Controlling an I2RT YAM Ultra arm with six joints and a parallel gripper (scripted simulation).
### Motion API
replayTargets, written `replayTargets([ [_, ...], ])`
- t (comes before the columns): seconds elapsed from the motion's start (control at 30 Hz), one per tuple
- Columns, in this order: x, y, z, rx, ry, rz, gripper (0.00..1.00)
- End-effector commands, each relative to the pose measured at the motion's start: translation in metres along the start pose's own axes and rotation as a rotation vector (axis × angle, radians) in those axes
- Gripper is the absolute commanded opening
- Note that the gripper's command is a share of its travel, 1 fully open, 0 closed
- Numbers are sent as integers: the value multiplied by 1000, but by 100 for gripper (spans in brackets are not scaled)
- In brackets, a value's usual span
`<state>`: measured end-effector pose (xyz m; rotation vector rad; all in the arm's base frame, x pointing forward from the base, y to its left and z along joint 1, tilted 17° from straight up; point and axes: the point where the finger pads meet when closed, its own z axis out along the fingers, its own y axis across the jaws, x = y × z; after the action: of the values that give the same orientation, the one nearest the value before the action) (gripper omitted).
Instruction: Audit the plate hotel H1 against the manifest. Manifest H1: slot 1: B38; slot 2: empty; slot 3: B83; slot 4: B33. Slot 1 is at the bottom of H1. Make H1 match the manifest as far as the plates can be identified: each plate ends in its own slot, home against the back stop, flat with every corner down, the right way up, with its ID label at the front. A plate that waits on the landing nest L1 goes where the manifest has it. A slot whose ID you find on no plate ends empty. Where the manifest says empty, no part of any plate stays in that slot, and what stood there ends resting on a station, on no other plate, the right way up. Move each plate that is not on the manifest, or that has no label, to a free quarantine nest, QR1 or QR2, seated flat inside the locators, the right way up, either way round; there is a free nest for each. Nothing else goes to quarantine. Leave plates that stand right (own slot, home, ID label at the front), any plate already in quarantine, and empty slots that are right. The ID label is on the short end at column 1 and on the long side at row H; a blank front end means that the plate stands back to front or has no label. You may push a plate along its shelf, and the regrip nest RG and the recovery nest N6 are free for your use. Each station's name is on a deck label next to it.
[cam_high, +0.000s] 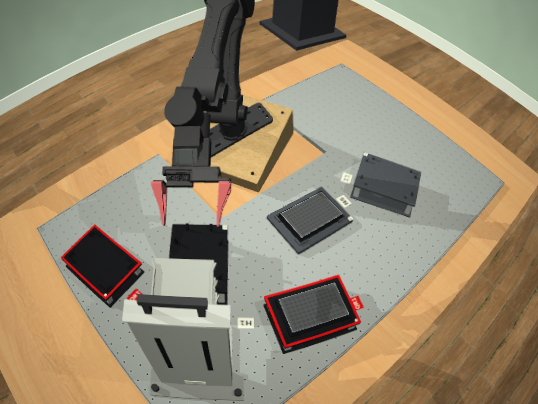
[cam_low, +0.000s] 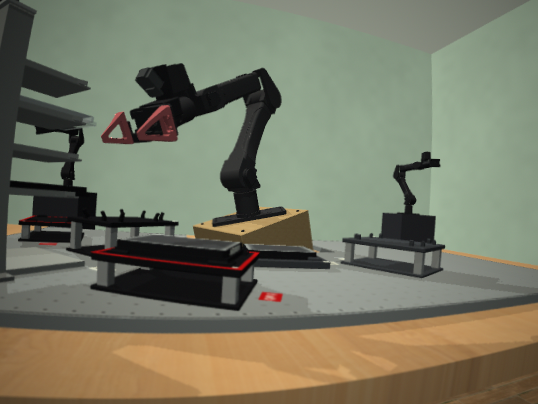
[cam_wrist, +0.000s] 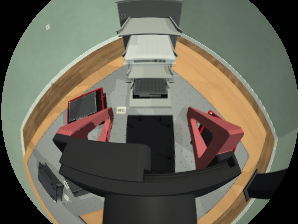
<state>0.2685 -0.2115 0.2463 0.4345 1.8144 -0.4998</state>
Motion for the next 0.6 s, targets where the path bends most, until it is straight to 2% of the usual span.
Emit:
replayTargets([
  [0.0, -11, 0, 1, 1, -23, -2, 100],
  [0.57, -21, 0, 18, 1, -24, -2, 100],
])
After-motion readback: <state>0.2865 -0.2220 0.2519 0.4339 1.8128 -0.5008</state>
